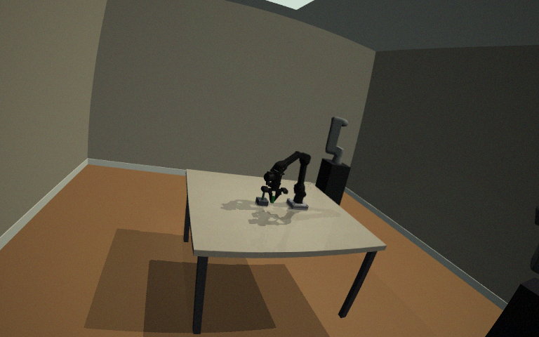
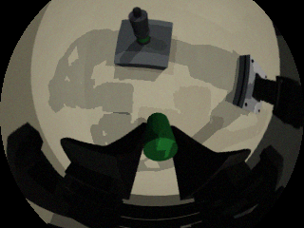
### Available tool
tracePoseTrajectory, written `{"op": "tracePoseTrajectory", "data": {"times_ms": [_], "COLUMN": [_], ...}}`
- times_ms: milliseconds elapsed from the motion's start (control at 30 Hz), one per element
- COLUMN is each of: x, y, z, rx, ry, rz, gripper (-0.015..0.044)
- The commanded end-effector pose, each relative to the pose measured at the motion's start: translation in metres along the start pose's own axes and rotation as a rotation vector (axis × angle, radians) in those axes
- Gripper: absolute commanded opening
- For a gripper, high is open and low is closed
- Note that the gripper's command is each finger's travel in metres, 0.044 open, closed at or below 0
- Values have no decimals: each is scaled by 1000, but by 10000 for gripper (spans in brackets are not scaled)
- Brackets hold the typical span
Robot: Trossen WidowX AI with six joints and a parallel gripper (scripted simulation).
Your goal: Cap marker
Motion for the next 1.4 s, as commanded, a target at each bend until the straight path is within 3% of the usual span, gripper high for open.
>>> {"op": "tracePoseTrajectory", "data": {"times_ms": [0, 1067, 1367], "x": [6, 29, 29], "y": [8, 55, 52], "z": [9, 105, 109], "rx": [2, -5, -6], "ry": [-1, -1, -1], "rz": [8, 10, 10], "gripper": [0, 0, 0]}}
Point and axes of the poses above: the point midway between the two fingers, 35 mm back from their tips, its own y axis back along the fingers, its own x axis across the jaws, z = x × y, the point moved 9 cm from there along y, back along the fingers, and after that the axes turned 1 degree about y, right-handed, at the moved point
